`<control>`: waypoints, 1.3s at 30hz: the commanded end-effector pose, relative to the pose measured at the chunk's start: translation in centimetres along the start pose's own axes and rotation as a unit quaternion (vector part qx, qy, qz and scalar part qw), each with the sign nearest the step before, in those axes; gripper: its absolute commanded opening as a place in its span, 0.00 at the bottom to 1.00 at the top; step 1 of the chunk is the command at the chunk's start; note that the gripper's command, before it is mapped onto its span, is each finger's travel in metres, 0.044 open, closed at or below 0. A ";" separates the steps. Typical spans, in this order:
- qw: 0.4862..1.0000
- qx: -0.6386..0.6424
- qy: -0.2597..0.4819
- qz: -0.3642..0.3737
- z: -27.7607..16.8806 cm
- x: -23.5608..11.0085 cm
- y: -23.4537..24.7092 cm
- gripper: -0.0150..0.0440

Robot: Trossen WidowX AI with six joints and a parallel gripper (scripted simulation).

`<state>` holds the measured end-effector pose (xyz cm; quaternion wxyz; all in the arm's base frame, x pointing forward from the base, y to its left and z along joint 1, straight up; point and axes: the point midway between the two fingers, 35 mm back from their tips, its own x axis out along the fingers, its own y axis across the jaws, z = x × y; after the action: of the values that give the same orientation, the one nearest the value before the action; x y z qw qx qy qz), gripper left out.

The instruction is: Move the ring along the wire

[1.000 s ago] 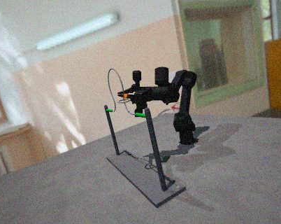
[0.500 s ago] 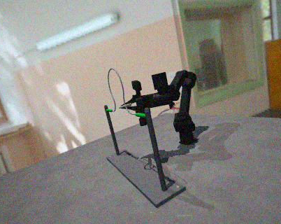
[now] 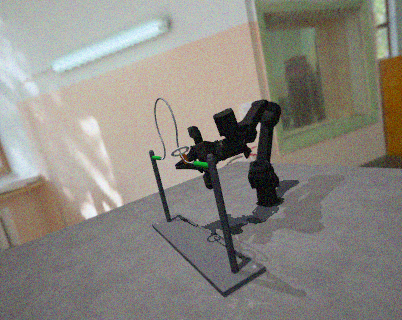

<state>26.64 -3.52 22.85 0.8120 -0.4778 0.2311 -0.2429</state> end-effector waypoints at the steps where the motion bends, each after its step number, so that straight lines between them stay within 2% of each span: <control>1: 1.000 0.016 -0.002 0.019 -0.2 0.2 1.2 0.00; 18: 0.983 0.147 0.014 0.104 0.5 -0.9 5.7 0.00; 39: 0.913 0.338 0.038 0.226 3.7 -3.9 11.5 0.00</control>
<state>27.71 5.09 15.23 0.9447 -0.1327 0.2627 -0.1447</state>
